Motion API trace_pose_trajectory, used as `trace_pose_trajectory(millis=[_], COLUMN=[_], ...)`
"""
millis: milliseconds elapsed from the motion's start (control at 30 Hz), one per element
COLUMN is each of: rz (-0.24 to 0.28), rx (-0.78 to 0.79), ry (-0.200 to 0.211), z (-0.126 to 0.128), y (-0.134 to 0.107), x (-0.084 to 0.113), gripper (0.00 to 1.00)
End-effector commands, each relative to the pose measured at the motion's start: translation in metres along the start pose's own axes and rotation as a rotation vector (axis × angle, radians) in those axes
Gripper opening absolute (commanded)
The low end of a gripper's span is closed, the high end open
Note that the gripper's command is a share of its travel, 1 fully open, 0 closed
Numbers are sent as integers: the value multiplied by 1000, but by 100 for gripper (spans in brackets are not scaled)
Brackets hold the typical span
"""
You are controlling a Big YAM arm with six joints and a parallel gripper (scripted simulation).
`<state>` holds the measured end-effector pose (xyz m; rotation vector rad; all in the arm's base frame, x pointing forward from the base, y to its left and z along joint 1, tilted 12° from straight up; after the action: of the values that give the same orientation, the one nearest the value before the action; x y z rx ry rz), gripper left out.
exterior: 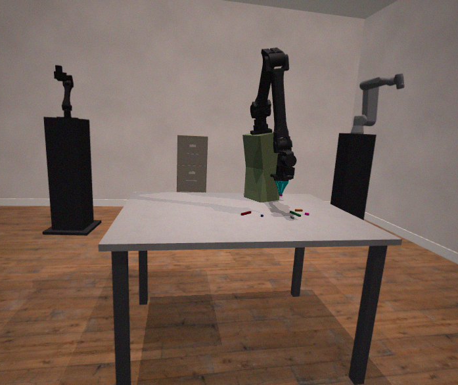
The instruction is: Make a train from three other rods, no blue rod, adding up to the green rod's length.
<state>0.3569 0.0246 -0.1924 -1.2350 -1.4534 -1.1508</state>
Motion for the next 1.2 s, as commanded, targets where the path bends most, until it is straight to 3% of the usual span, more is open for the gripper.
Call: trace_pose_trajectory(millis=[0, 467, 933, 1167], rz=[-2, -5, -4, -4], rx=[35, 17, 15, 15], ry=[0, -1, 0, 0], z=[4, -1, -3, -3], y=[-3, -1, -2, -2], x=[-5, -13, -68, -85], gripper=[5, 5, 5, 5])
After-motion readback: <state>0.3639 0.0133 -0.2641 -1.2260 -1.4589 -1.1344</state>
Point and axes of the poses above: the point where the finger pads meet when closed, its own x axis back along the fingers, its own z axis across the jaws, y = z × x, the point moved 7 cm from there along x, back along the fingers, and after that the axes turned 2 degrees about -x, right-handed, at the moved point
